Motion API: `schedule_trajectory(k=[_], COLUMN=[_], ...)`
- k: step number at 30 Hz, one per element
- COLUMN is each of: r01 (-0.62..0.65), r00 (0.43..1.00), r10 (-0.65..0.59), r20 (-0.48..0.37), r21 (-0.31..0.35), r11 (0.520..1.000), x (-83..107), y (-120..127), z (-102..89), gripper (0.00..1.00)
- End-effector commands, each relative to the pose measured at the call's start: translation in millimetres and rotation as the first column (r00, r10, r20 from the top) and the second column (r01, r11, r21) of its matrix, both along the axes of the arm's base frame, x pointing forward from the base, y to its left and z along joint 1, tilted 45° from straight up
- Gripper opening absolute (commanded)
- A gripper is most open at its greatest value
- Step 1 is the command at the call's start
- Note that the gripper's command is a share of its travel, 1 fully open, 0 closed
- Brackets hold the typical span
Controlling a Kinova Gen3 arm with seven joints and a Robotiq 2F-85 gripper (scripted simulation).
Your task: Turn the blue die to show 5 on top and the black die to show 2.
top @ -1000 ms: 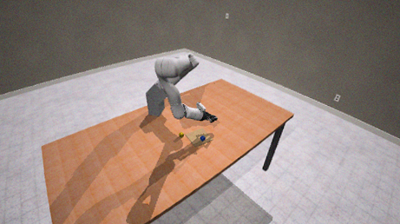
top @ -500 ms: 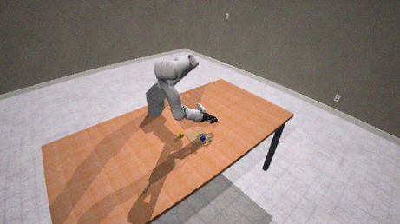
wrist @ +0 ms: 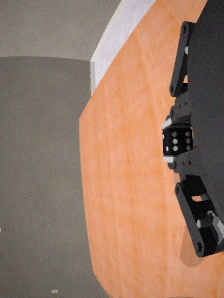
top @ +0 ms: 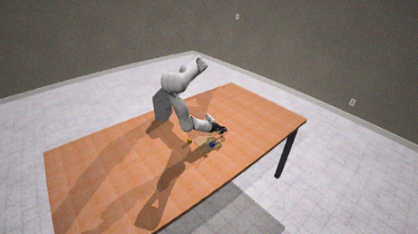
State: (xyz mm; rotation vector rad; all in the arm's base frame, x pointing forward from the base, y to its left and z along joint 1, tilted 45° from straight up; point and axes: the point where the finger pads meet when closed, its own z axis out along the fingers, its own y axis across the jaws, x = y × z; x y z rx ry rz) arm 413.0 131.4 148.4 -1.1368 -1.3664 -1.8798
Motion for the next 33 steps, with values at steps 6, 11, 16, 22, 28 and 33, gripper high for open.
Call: schedule_trajectory(k=[6,11,16,22,28,33], r01=[-0.003,-0.003,-0.003,-0.003,-0.003,-0.003], r00=[1.000,1.000,1.000,1.000,1.000,1.000], r10=[0.003,0.003,0.003,0.003,0.003,0.003], r20=[-0.006,-0.006,-0.006,-0.006,-0.006,-0.006], r21=[-0.003,-0.003,-0.003,-0.003,-0.003,-0.003], r11=[1.000,1.000,1.000,1.000,1.000,1.000], x=[8.4,10.5,10.5,10.5,10.5,10.5], y=[9.3,10.7,10.7,10.7,10.7,10.7], z=[-15.8,-18.3,-18.4,-18.4,-18.4,-18.4], gripper=[0.21,0.21,0.21,0.21,0.21,0.21])
